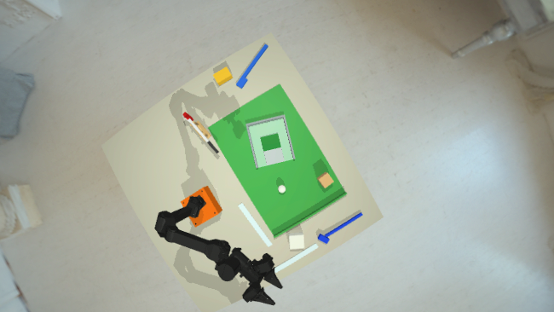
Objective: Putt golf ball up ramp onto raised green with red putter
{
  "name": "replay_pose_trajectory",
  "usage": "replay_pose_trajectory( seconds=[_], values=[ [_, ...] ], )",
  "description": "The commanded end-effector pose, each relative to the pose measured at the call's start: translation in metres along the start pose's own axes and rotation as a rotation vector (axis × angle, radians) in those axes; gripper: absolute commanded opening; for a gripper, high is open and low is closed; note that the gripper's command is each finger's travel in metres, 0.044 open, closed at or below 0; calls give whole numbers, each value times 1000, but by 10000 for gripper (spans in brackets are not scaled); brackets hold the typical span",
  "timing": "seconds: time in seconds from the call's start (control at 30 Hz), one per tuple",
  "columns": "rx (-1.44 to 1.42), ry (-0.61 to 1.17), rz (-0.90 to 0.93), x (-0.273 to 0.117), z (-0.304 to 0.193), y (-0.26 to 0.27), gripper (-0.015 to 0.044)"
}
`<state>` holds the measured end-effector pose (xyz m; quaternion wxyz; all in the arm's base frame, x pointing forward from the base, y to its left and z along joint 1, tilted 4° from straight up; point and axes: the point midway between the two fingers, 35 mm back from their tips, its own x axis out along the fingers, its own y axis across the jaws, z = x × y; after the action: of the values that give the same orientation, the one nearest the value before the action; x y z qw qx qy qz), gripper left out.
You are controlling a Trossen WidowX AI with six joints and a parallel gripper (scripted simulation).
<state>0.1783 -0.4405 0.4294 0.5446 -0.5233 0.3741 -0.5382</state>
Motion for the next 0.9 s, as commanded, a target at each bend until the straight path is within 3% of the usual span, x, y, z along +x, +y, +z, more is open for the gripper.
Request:
replay_pose_trajectory(
  seconds=[0.0, 0.4, 0.63, 0.87],
  values=[
    [-1, -155, 155, -18, 58, 49, 440],
    [-70, -559, 569, -129, 189, 162, 440],
    [-157, -781, 821, -226, 235, 218, 440],
    [-278, -984, 1077, -340, 251, 260, 440]
  ],
)
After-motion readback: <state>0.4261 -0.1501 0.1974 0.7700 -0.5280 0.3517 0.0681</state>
